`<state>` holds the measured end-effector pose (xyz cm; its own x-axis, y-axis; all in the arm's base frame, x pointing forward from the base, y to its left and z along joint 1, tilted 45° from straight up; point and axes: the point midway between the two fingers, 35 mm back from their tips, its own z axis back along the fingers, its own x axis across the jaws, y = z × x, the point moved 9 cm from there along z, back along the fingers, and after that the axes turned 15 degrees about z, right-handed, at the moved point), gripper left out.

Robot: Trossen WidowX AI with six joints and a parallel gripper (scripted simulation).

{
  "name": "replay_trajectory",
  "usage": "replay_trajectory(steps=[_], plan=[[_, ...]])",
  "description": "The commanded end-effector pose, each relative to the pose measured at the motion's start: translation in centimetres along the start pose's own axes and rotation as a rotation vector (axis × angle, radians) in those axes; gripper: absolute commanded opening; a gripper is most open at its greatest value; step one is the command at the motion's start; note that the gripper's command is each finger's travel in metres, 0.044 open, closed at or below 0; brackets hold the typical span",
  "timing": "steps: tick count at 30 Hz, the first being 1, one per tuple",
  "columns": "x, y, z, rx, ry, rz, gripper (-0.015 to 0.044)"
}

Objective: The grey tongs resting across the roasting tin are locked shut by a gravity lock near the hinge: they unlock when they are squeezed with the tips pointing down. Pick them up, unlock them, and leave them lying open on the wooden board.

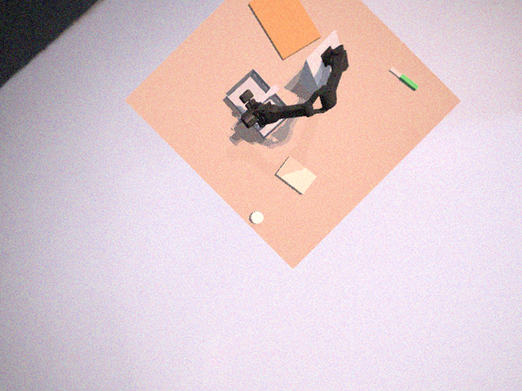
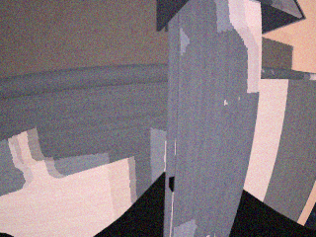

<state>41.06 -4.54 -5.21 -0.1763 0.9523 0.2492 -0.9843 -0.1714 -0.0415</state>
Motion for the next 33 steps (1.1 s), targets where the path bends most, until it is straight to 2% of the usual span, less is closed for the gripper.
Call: replay_trajectory(steps=[1, 4, 10, 23, 33], plan=[[0.0, 0.0, 0.0, 0.001, 0.0, 0.0, -0.0089], [-0.9, 0.1, 1.5, 0.001, 0.002, 0.0, -0.015], [-3.7, 0.9, 6.7, 0.002, 0.004, -0.001, -0.015], [-3.8, 1.0, 6.6, 0.002, -0.011, 0.0, -0.015], [-5.7, 1.8, 5.9, -0.05, -0.297, 0.011, -0.015]])
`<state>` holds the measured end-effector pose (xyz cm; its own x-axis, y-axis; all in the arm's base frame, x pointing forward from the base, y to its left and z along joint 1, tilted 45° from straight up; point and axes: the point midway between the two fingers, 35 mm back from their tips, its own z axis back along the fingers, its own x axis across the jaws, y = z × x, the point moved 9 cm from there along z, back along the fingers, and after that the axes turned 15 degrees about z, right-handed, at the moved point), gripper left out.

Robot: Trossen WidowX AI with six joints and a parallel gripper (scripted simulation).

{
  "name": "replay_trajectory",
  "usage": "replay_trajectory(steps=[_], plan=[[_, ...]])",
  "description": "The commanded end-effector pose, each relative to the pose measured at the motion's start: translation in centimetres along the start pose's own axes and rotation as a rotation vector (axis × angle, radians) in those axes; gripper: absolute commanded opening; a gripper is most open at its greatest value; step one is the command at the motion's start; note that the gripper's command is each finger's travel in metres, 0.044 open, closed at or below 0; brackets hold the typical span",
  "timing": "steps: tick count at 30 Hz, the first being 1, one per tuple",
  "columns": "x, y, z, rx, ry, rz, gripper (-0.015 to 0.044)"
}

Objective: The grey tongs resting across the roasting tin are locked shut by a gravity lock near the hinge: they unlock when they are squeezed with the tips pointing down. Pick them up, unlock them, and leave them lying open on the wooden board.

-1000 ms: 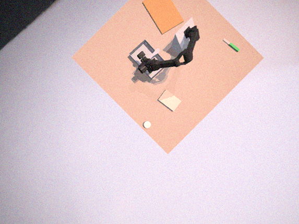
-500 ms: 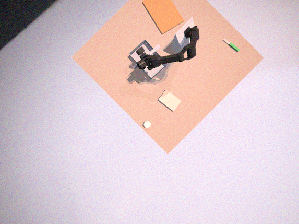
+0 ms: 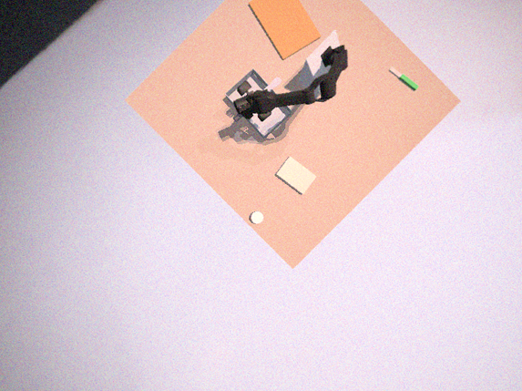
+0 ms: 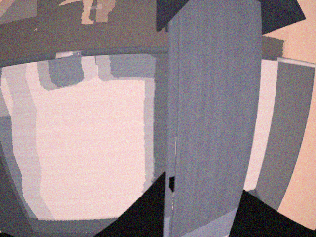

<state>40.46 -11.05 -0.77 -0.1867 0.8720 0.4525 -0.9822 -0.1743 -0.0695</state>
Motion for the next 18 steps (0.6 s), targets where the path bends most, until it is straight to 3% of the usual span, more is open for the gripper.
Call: replay_trajectory(steps=[1, 7, 18], plan=[[-0.9, 0.4, 0.1, -0.036, -0.11, 0.0, -0.015], [-2.1, 0.9, 0.1, -0.104, -0.266, -0.005, -0.015], [-2.5, 1.2, 0.1, -0.104, -0.269, -0.019, -0.015]])
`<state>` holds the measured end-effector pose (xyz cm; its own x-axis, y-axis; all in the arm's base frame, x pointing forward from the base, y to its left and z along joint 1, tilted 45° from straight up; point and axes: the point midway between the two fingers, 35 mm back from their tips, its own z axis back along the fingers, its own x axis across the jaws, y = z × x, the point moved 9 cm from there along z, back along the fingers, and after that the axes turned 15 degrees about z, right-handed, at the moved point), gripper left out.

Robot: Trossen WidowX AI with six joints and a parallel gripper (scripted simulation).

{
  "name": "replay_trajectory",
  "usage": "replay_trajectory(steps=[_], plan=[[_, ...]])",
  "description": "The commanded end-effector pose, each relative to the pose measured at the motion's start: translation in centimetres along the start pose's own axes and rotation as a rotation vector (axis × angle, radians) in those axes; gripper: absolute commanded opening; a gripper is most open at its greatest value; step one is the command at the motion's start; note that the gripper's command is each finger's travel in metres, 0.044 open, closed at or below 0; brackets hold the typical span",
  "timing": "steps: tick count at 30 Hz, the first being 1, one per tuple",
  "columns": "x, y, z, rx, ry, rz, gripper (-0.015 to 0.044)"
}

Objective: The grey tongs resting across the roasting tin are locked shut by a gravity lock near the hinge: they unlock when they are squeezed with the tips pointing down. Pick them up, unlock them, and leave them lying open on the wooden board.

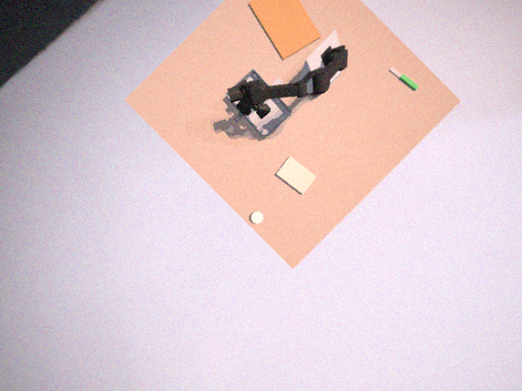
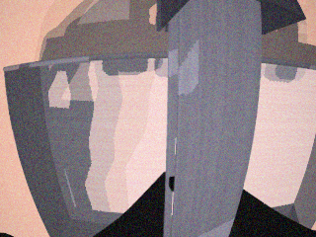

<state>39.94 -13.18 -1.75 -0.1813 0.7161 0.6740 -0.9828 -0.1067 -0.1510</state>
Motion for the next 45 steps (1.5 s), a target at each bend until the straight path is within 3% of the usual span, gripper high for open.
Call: replay_trajectory(steps=[1, 26, 41, 45], plan=[[-0.6, 0.4, 0.2, 0.0, 0.005, -0.022, -0.015], [-13.3, 13.6, 5.4, -0.005, 0.056, -0.555, -0.015], [-17.9, 23.8, 6.4, 0.0, 0.017, -0.863, -0.015], [-18.0, 24.3, 6.5, 0.0, 0.015, -0.88, -0.015]])
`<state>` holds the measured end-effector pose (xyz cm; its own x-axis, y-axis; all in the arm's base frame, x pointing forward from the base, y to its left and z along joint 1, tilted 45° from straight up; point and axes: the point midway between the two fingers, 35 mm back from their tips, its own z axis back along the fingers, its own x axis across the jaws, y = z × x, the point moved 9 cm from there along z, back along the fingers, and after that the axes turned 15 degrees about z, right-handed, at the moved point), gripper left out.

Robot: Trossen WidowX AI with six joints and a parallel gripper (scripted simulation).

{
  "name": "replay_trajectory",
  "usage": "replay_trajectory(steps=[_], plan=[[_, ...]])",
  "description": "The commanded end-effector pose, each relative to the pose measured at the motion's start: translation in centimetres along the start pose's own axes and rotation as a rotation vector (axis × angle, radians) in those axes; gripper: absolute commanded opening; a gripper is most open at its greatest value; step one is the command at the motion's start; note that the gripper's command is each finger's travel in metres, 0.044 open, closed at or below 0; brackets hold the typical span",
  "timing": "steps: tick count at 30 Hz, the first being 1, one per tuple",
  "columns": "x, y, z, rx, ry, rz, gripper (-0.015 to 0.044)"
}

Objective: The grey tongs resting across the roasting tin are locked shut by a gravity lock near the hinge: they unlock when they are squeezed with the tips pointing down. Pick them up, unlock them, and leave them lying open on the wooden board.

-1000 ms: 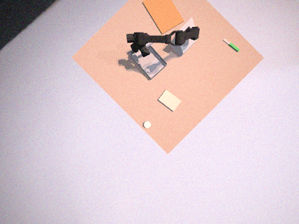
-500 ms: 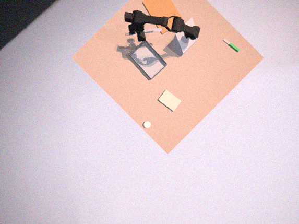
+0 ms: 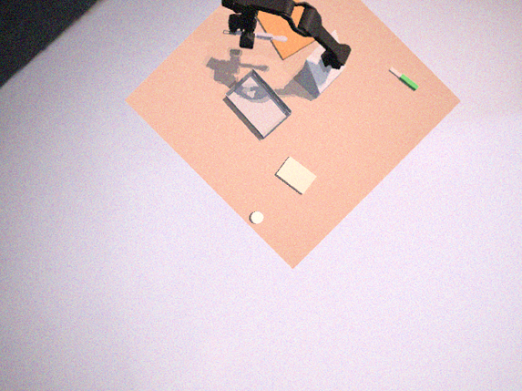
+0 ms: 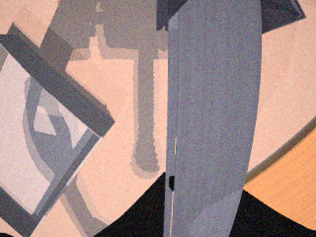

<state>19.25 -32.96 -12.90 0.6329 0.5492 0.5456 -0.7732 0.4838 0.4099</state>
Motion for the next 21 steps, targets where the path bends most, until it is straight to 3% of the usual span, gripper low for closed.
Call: replay_trajectory(steps=[1, 21], plan=[[-0.4, 0.2, 0.2, 0.003, 0.007, -0.019, -0.015], [-10.6, 8.8, 2.1, -0.023, 0.036, -0.431, -0.015]])
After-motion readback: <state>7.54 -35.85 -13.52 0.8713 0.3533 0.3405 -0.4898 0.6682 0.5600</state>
